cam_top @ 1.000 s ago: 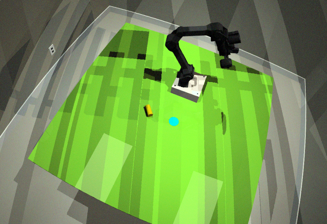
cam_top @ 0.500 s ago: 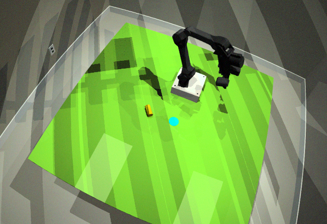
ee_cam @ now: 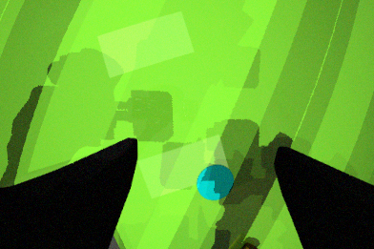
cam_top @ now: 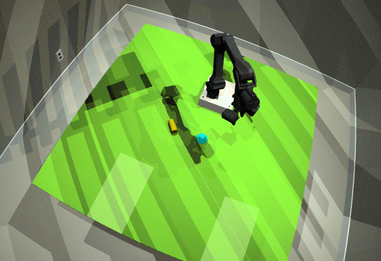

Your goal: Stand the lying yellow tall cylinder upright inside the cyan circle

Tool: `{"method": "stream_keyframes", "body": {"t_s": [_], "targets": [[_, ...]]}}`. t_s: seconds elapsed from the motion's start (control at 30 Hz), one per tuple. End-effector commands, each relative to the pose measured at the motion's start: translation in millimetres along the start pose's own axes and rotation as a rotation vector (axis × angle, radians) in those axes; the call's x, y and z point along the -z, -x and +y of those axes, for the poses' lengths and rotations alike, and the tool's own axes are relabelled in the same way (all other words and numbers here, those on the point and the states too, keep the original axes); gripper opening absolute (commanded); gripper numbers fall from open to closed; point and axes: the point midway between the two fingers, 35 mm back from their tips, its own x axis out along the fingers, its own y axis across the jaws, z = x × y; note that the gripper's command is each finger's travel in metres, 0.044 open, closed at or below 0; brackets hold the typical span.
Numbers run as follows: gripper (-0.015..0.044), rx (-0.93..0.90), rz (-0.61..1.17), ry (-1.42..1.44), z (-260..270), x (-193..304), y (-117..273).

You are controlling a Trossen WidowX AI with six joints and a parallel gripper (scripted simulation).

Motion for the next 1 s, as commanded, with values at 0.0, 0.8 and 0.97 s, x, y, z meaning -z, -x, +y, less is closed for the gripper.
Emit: {"method": "stream_keyframes", "body": {"t_s": [0.0,0.8,0.97], "targets": [[0.0309,0.022,0.071,-0.088,-41.7,32.1,-16.5],[0.0309,-0.013,0.299,-0.525,-134.5,256.5,-51.4],[0.0309,-0.013,0.299,-0.525,-135.6,259.6,-62.0]]}}
